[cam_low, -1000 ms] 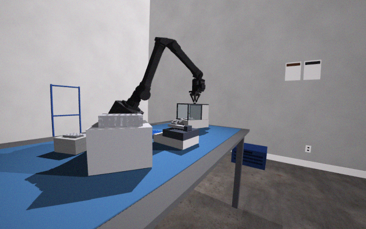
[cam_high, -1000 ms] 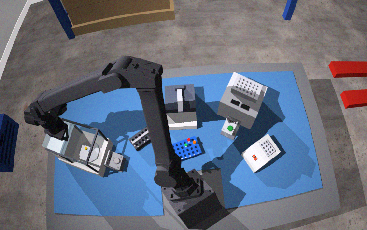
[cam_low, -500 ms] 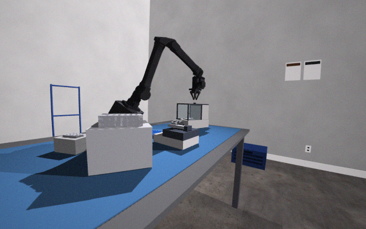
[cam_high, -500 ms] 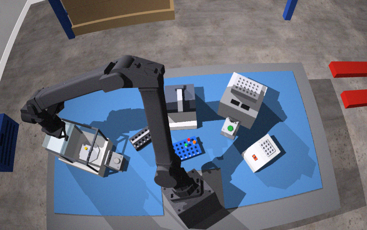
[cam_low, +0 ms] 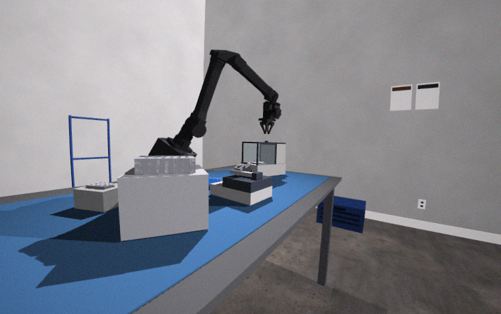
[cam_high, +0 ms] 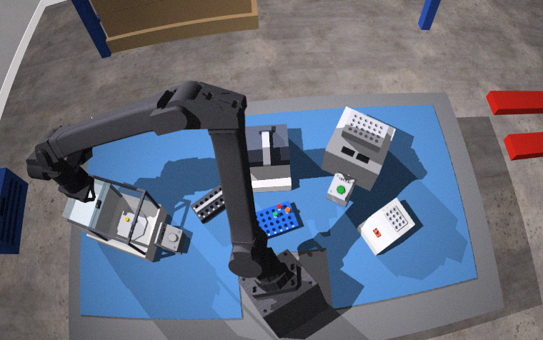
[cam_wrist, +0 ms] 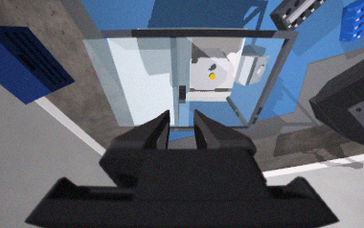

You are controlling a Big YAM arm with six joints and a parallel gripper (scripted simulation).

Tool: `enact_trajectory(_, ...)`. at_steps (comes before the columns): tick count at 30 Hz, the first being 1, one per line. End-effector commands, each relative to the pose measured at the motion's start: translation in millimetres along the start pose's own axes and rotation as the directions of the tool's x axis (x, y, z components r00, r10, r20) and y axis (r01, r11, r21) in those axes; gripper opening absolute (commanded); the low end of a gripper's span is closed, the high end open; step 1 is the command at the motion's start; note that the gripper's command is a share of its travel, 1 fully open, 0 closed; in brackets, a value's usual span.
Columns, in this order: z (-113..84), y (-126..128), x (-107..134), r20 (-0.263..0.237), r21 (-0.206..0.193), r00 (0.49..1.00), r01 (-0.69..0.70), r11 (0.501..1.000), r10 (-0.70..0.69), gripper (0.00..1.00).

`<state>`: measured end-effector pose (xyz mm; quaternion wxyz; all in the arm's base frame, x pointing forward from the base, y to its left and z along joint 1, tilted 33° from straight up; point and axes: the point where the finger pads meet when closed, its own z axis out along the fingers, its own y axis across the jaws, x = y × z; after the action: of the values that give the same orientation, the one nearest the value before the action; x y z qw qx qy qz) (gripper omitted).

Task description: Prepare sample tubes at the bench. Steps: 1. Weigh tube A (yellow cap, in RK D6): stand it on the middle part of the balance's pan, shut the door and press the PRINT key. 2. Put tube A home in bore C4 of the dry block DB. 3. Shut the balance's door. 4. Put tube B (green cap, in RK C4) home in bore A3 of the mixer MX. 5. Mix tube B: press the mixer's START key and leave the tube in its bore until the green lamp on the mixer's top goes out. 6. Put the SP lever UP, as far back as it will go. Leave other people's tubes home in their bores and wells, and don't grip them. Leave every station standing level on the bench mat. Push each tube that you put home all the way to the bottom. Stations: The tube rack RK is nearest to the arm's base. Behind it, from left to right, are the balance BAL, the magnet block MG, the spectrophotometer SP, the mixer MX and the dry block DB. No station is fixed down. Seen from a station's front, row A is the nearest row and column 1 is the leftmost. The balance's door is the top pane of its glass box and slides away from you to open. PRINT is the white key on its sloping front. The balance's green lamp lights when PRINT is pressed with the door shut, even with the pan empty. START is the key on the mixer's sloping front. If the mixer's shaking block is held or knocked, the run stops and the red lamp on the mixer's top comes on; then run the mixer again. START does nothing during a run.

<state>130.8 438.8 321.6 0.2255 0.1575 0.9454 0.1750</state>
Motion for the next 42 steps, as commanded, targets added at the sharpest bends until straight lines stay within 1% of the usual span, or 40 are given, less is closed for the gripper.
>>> enact_trajectory(1,-29.0,15,-2,-0.01,-0.044,1.0,-0.024,0.999,0.024,0.3)
enact_trajectory(3,-27.1,13,0,-0.01,-0.036,1.0,-0.02,0.999,0.019,0.3)
enact_trajectory(4,-13.1,0,1,-0.001,0.0,1.0,-0.01,1.0,0.01,0.3)
enact_trajectory(6,-8.3,-2,-2,0.004,0.011,1.0,-0.014,1.0,0.014,0.3)
enact_trajectory(9,-9.7,0,-2,0.003,0.007,1.0,-0.016,1.0,0.016,0.3)
enact_trajectory(10,-17.5,8,-3,-0.004,-0.022,1.0,-0.017,1.0,0.017,0.3)
enact_trajectory(11,-18.2,-7,2,-0.006,-0.028,0.999,0.038,0.999,-0.038,0.36)
enact_trajectory(12,-18.0,-6,2,-0.007,-0.033,0.998,0.068,0.997,-0.069,0.36)
enact_trajectory(14,-17.6,-6,1,-0.006,-0.035,0.991,0.132,0.991,-0.133,0.36)
enact_trajectory(15,-17.3,-14,3,-0.007,-0.037,0.985,0.17,0.985,-0.17,0.36)
enact_trajectory(18,-15.8,-14,0,-0.002,-0.035,0.965,0.261,0.965,-0.261,0.36)
enact_trajectory(21,-9.4,-8,4,-0.002,-0.024,0.933,0.359,0.933,-0.36,0.36)
enact_trajectory(22,-9.4,-8,3,-0.001,-0.024,0.928,0.372,0.928,-0.372,0.36)
enact_trajectory(23,-15.3,-23,2,0.001,-0.037,0.915,0.402,0.915,-0.402,0.36)
enact_trajectory(24,-15.3,-23,2,0.002,-0.037,0.902,0.432,0.901,-0.432,0.36)
enact_trajectory(26,-15.3,-23,2,0.002,-0.037,0.902,0.432,0.901,-0.432,0.36)
enact_trajectory(27,-14.6,-23,0,0.004,-0.034,0.888,0.459,0.888,-0.459,0.36)
enact_trajectory(28,-20.6,-17,-2,0.01,-0.049,0.876,0.481,0.875,-0.481,0.36)
enact_trajectory(30,-16.2,-13,1,0.01,-0.04,0.84,0.542,0.839,-0.542,0.36)
enact_trajectory(31,-14.4,-31,2,0.007,-0.036,0.817,0.577,0.816,-0.577,0.36)
enact_trajectory(35,-13.5,-31,0,0.012,-0.031,0.736,0.677,0.735,-0.677,0.36)
enact_trajectory(36,-21.5,-23,-3,0.025,-0.047,0.721,0.693,0.719,-0.693,0.36)
enact_trajectory(37,-18.2,-21,-1,0.021,-0.041,0.713,0.701,0.712,-0.701,0.36)
enact_trajectory(38,-13.4,-39,2,0.013,-0.033,0.68,0.733,0.679,-0.733,0.36)
enact_trajectory(41,-12.3,-40,0,0.016,-0.027,0.608,0.794,0.607,-0.794,0.36)
enact_trajectory(42,-12.3,-40,0,0.016,-0.027,0.608,0.794,0.607,-0.794,0.36)
